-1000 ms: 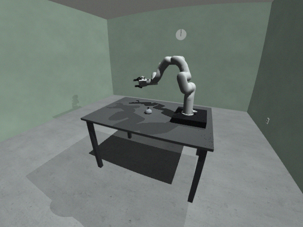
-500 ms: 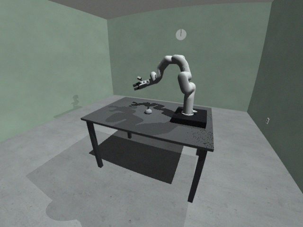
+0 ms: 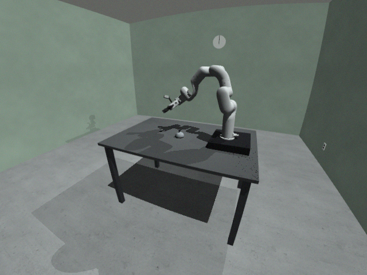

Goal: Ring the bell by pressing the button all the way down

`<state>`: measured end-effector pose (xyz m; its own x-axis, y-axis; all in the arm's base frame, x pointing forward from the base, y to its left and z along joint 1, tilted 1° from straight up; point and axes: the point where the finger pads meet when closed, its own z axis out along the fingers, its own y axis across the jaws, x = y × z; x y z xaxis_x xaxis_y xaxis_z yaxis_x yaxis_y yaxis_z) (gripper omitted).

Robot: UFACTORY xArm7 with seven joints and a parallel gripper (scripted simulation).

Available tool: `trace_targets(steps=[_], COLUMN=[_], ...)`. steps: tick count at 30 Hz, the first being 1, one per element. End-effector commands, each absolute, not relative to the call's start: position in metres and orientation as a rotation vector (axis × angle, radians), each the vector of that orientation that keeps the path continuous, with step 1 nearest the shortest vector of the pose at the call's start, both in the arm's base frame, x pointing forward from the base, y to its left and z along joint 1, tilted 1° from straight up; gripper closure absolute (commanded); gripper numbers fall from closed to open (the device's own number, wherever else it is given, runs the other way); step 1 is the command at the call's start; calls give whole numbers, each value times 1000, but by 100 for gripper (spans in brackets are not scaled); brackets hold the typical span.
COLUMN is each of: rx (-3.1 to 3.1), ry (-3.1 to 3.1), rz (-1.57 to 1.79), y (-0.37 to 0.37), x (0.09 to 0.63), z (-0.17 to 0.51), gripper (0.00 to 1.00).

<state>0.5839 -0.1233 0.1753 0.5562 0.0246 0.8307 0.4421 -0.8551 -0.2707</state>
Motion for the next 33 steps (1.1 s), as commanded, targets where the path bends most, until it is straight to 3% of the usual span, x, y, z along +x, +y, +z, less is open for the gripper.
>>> trace_targets(steps=[1, 33], rx=[-2380, -2002], ry=[-596, -2130], rz=[-1192, -700], y=[-109, -61], x=[572, 481], z=[168, 115], gripper=[0, 0])
